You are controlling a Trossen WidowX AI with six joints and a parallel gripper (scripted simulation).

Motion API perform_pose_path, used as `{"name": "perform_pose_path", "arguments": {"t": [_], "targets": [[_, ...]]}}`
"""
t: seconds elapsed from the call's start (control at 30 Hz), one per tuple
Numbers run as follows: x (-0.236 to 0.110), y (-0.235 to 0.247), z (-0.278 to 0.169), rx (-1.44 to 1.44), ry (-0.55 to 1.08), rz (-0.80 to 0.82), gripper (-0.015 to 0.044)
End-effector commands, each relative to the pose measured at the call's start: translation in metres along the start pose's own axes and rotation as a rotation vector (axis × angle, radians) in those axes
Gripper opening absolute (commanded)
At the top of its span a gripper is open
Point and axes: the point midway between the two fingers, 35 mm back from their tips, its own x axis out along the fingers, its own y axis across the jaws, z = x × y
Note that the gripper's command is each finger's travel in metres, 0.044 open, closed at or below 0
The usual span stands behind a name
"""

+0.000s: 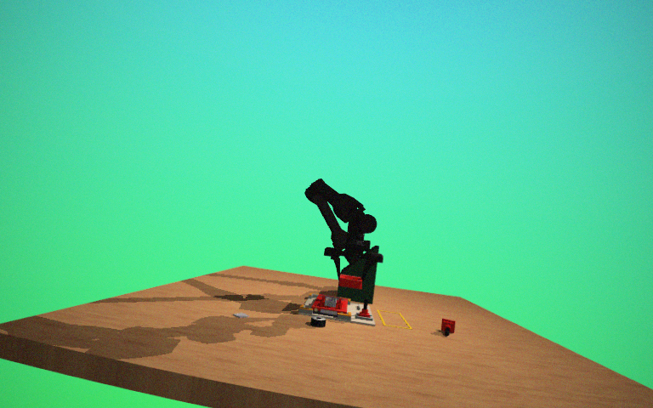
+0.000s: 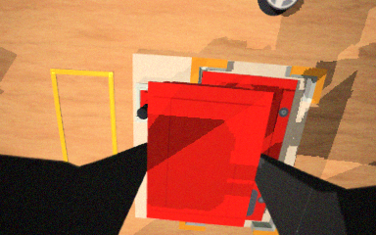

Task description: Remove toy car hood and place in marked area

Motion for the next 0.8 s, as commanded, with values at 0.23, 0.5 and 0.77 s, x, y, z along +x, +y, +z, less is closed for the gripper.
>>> {"name": "perform_pose_path", "arguments": {"t": [0.23, 0.5, 0.77], "targets": [[-0.004, 0.061, -0.008, 0.003, 0.001, 0.018, 0.0], [-0.005, 0.104, -0.021, 0.005, 0.003, 0.017, 0.0], [-0.004, 0.145, -0.04, 0.008, 0.006, 0.007, 0.0]]}}
